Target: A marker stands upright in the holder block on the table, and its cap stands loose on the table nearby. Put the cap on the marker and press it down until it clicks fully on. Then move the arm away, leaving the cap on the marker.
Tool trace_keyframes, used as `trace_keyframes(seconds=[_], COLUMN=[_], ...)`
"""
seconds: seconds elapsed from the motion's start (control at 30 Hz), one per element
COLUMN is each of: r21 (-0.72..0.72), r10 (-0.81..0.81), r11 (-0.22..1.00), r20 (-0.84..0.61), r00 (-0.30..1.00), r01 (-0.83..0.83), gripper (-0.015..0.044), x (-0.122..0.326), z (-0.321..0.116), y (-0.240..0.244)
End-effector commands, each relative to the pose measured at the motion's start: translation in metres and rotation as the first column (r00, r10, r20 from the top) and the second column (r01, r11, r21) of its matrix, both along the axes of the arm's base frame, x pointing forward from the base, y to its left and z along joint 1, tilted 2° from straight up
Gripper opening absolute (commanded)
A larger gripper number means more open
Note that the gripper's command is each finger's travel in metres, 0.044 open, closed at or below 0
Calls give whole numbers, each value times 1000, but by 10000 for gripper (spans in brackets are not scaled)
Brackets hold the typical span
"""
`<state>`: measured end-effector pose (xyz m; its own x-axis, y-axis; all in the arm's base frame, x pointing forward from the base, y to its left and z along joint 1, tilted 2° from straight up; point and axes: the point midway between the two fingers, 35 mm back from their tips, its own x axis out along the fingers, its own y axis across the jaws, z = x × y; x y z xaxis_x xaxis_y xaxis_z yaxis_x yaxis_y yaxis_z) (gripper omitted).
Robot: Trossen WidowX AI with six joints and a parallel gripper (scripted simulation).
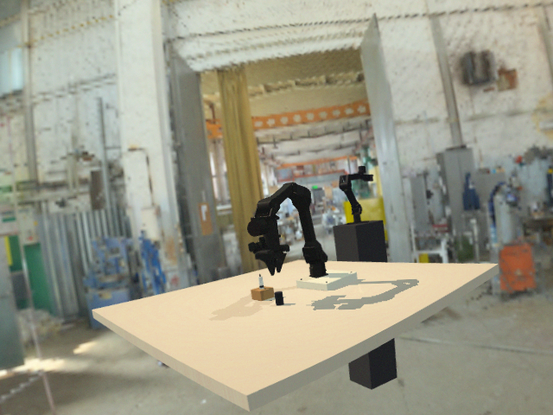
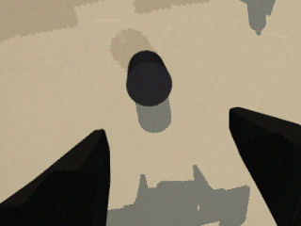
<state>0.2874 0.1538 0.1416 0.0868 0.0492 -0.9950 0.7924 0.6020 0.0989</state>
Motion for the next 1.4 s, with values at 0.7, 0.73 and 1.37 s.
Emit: trace_keyframes(seconds=[0.7,0.73,1.37], r21=[-2,-2,-2], r10=[-17,-17,-17], r11=[1000,1000,1000], r20=[-25,-25,-25], r00=[1000,1000,1000], r01=[17,17,17], gripper=[256,256,256], x=[5,5,8], z=[-57,-58,-89], y=[8,8,10])
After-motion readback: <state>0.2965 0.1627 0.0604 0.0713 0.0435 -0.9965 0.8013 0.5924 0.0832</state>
